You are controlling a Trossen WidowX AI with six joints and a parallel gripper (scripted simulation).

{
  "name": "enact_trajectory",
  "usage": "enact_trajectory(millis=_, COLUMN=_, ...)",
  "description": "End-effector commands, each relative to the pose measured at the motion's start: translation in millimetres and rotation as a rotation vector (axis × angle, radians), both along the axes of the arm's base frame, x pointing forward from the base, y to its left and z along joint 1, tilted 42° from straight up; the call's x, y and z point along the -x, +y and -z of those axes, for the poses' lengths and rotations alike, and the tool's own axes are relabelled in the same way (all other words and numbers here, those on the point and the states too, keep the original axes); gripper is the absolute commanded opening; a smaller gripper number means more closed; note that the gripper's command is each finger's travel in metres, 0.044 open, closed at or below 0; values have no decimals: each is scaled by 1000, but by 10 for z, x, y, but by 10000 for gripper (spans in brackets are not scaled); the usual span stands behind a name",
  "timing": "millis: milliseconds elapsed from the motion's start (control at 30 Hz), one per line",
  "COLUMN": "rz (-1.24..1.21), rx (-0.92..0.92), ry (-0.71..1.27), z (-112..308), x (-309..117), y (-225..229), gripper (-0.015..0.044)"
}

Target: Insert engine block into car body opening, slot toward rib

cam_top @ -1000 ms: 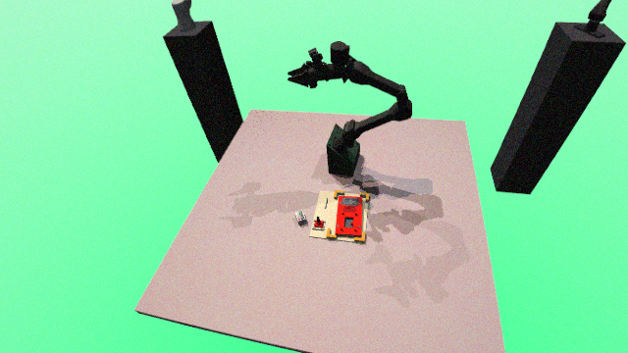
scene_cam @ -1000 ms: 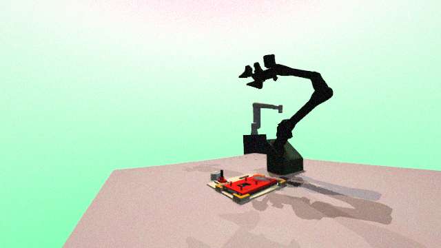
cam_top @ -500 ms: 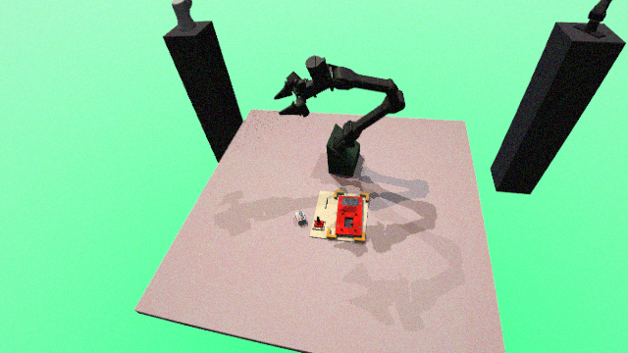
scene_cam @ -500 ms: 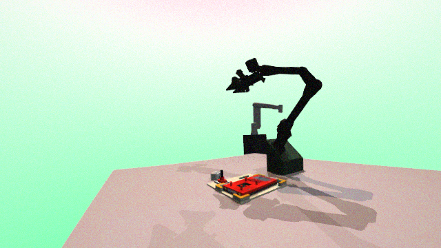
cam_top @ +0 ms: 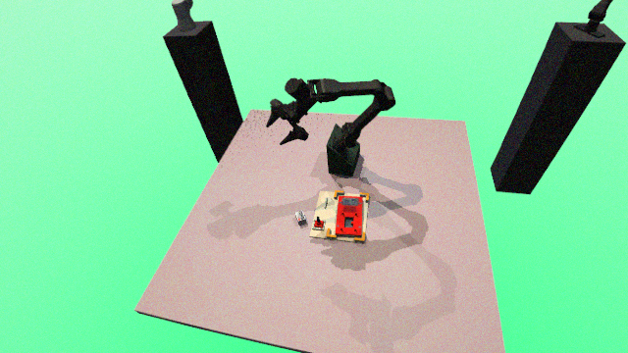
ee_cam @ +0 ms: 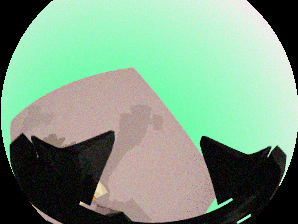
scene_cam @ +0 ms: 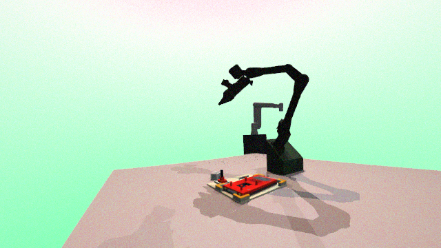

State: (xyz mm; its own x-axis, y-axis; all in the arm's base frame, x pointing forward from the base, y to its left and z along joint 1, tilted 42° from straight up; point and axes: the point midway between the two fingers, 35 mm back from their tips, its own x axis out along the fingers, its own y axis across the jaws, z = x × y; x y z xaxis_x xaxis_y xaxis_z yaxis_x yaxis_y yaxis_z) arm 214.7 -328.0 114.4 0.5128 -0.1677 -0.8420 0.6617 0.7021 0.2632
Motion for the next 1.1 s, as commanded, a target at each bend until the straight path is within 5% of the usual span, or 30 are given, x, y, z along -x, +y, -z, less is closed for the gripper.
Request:
enact_trajectory(millis=0, rz=-120, rx=-24, ry=19, z=136, x=-169, y=113, gripper=440)
enact_trajectory(millis=1067, rz=-1144, rx=-229, ry=38, z=1191, x=-1107, y=1590, gripper=440)
